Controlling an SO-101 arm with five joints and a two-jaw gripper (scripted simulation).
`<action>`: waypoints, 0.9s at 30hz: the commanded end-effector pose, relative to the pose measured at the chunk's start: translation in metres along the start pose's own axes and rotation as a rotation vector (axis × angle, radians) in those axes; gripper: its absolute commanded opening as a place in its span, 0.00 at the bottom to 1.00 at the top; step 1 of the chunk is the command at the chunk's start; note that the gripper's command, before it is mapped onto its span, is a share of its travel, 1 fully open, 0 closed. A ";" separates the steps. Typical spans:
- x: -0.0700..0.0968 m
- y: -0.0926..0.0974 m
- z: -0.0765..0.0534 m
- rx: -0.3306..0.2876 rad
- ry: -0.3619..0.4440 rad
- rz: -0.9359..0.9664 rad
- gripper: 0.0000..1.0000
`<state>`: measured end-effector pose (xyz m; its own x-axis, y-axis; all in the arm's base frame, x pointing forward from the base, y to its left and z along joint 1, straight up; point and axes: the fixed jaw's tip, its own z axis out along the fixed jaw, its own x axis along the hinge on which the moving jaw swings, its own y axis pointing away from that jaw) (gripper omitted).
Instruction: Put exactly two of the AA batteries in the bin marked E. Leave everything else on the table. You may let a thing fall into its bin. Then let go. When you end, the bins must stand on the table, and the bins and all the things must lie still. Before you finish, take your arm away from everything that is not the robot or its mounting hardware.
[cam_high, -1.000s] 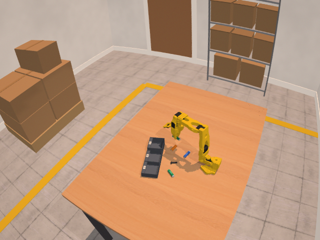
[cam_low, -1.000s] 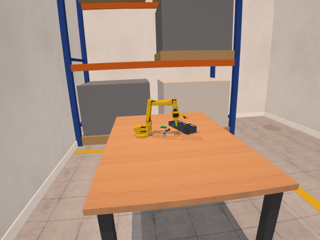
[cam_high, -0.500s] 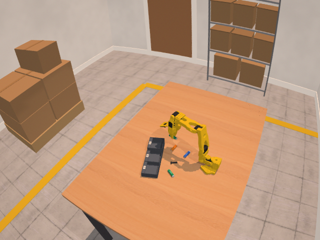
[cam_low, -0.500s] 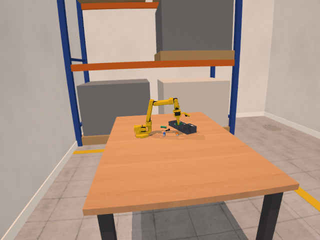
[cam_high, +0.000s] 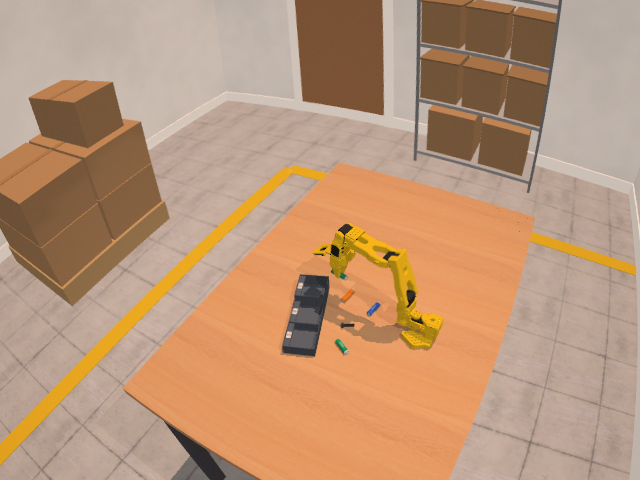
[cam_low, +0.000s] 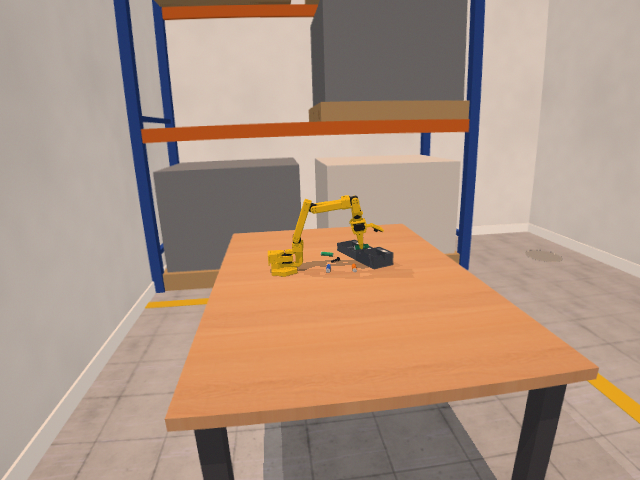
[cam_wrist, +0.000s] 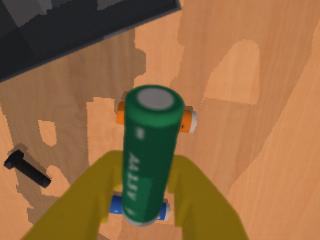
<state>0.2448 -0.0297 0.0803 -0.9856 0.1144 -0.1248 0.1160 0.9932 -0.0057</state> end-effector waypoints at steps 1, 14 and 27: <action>-0.011 0.005 -0.010 -0.003 -0.058 -0.011 0.00; -0.024 0.017 -0.007 -0.011 -0.091 -0.045 0.00; -0.032 0.023 -0.007 -0.014 -0.121 -0.061 0.00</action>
<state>0.2685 -0.0149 0.0789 -0.9828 0.0628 -0.1736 0.0646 0.9979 -0.0046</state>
